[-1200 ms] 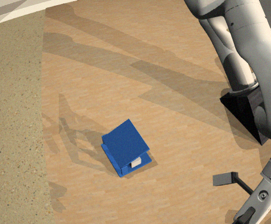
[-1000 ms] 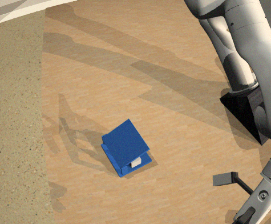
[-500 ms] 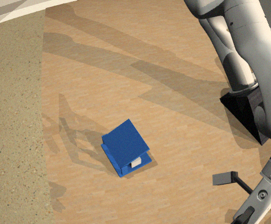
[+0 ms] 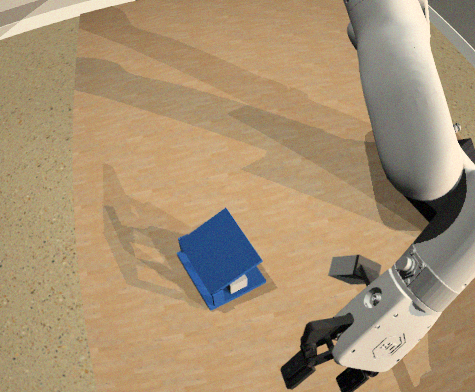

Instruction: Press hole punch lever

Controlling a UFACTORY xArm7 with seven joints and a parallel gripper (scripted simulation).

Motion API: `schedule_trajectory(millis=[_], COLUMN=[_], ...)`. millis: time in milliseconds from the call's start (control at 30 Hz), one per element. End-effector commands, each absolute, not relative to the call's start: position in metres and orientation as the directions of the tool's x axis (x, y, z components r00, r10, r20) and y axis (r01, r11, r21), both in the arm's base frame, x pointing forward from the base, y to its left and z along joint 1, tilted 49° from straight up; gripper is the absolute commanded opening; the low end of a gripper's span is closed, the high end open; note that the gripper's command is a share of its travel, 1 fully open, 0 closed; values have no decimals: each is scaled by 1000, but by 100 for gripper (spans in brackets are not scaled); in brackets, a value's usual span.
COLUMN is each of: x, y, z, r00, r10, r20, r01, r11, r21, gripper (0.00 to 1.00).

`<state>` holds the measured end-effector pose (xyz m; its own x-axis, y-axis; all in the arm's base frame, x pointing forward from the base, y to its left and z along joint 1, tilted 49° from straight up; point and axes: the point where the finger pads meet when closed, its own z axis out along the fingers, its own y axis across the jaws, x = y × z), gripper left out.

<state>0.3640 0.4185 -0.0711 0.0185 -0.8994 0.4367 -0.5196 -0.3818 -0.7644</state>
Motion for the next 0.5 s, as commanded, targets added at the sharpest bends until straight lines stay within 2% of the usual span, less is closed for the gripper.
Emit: schedule_trajectory(millis=[0, 400, 467], x=[379, 402, 402], y=[398, 339, 339], z=[-36, 26, 26], r00=[-124, -448, -448], r10=[-924, -873, -873], r20=[362, 193, 193], r01=[-543, -521, -521], r11=[-242, 79, 79], r21=[-804, -850, -850], gripper=[100, 100, 100])
